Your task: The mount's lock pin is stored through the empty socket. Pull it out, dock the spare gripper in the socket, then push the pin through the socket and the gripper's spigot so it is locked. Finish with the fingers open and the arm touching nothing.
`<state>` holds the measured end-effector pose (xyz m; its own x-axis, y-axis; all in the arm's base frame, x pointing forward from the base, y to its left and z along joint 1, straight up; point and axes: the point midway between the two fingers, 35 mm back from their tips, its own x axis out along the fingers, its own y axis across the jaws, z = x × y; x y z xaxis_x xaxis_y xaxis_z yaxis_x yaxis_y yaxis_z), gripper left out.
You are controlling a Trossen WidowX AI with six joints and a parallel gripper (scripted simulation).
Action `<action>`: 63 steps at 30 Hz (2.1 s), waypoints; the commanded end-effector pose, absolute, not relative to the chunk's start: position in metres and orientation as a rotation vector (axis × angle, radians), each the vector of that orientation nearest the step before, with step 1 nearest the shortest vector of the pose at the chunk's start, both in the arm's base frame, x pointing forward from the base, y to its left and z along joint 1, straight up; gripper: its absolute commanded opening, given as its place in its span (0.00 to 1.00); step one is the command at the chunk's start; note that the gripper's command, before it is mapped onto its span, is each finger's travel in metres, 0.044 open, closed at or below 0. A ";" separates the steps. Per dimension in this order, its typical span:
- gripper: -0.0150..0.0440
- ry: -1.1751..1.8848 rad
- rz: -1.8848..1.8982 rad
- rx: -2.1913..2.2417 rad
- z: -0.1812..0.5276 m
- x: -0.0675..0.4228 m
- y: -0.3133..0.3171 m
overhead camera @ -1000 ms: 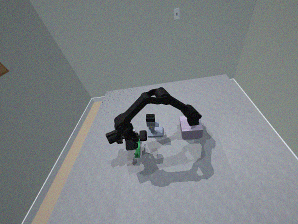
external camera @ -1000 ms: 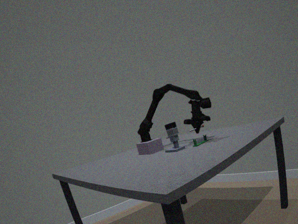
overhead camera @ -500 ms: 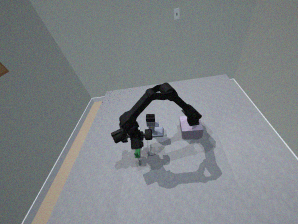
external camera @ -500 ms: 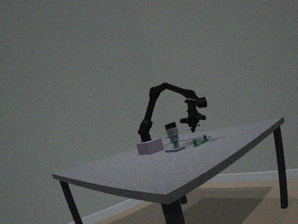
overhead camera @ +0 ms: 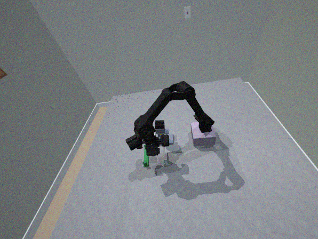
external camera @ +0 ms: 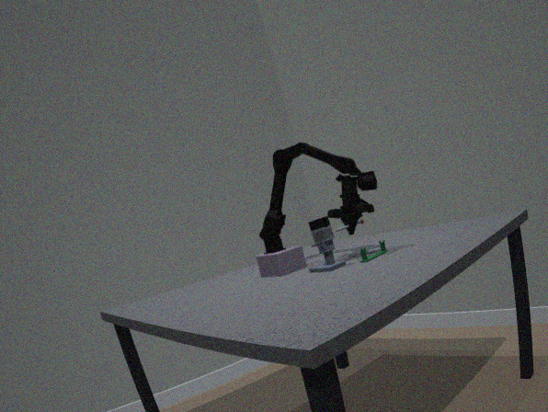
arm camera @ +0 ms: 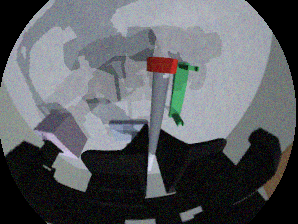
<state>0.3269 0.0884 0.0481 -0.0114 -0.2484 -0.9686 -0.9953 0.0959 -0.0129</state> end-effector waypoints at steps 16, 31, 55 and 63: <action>0.25 1.442 0.998 -1.290 0.017 0.302 0.090; 0.25 1.445 0.999 -1.284 0.002 0.301 0.084; 0.25 1.443 0.996 -1.283 0.000 0.298 0.067; 0.25 1.444 0.997 -1.283 0.000 0.298 0.062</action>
